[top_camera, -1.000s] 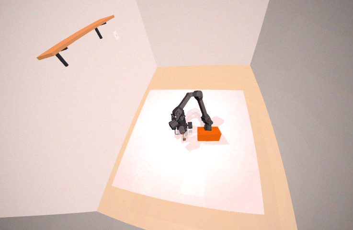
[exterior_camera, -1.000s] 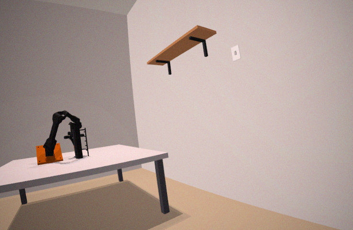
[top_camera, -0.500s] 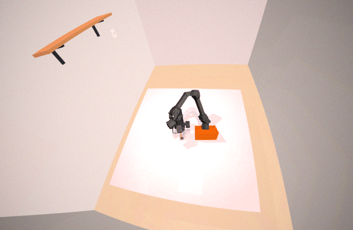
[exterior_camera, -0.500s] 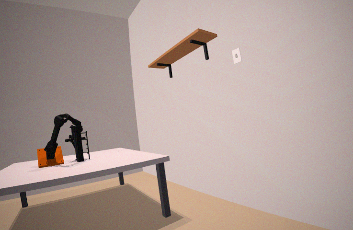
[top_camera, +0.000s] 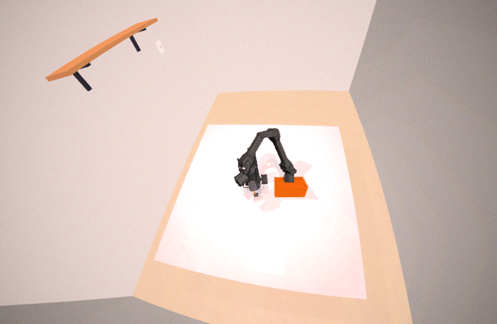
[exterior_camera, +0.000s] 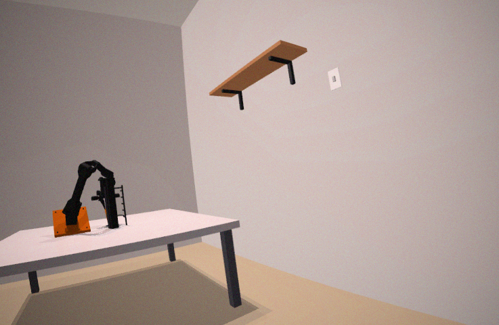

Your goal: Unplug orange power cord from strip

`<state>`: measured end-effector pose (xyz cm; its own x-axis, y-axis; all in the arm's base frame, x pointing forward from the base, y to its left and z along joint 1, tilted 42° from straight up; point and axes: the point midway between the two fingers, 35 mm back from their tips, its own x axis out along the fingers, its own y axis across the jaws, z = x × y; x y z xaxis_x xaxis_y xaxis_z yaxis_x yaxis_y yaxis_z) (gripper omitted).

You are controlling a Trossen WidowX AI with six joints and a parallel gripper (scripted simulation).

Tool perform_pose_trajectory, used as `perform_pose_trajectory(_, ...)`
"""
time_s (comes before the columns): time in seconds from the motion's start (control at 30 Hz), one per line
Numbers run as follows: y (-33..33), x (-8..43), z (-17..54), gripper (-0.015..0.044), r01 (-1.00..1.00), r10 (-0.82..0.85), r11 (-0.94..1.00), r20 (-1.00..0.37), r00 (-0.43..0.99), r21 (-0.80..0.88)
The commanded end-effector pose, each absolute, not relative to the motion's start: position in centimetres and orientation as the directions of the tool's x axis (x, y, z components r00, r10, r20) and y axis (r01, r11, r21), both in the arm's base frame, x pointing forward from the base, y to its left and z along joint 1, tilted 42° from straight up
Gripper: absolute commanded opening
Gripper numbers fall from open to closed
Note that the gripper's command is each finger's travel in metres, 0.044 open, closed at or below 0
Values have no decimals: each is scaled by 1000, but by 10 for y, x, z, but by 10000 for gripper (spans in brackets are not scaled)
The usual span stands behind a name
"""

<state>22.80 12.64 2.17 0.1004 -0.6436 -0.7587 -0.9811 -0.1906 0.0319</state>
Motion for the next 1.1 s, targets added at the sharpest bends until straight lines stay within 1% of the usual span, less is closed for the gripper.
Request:
perform_pose_trajectory(0.0, 122, 230, 23, 79, -982, -645, -186, -758, 98, 32)
perform_pose_trajectory(0.33, 122, 230, 23, 341, -982, -645, -186, -758, 98, 32)
perform_pose_trajectory(0.47, 142, 227, 13, 440, -982, -643, -187, -760, 98, 32)
perform_pose_trajectory(0.63, 175, 218, -6, 440, -982, -642, -186, -761, 98, 31)
perform_pose_trajectory(1.07, 175, 218, -6, 440, -982, -642, -186, -761, 98, 31)
